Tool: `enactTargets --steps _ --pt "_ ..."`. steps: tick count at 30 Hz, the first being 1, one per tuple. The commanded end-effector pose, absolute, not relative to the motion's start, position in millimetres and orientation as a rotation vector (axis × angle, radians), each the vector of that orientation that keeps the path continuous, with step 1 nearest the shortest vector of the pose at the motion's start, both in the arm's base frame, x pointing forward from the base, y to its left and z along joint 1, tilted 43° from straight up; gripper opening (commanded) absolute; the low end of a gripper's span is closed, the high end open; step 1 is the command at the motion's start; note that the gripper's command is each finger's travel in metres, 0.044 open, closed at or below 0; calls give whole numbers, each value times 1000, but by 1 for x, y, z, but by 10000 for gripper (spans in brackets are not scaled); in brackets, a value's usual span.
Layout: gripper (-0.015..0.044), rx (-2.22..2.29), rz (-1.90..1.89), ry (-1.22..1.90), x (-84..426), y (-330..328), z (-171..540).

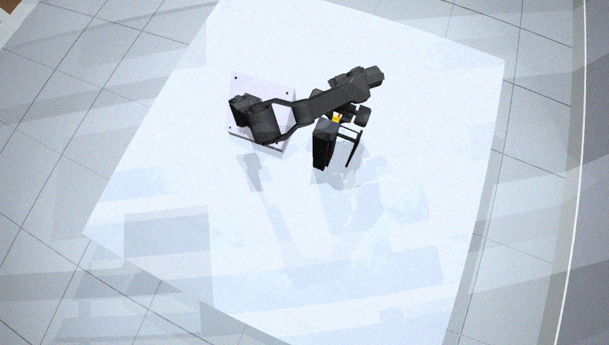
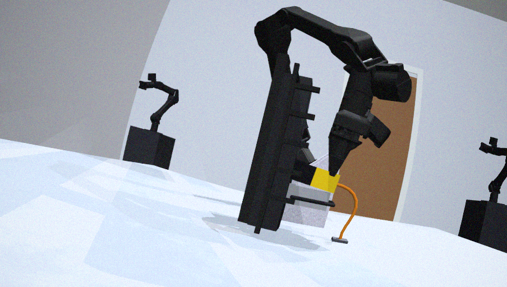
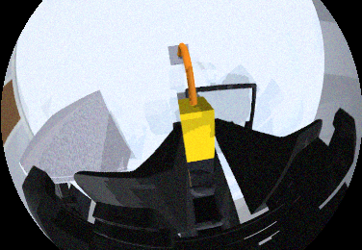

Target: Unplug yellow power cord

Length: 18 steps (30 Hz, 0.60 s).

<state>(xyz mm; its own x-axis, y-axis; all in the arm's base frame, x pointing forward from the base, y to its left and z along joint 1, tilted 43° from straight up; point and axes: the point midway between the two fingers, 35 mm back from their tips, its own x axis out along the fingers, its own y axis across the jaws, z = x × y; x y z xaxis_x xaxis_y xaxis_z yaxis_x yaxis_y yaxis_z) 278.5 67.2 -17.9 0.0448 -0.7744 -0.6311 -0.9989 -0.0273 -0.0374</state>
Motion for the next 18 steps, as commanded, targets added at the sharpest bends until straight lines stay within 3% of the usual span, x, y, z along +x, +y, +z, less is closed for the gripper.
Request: enactTargets --steps 1,7,18 --pt "0 -1766 720 1665 278 118 -46" --pt "0 -1767 720 1665 277 126 -51" --pt "289 -1769 718 1667 277 109 -47"
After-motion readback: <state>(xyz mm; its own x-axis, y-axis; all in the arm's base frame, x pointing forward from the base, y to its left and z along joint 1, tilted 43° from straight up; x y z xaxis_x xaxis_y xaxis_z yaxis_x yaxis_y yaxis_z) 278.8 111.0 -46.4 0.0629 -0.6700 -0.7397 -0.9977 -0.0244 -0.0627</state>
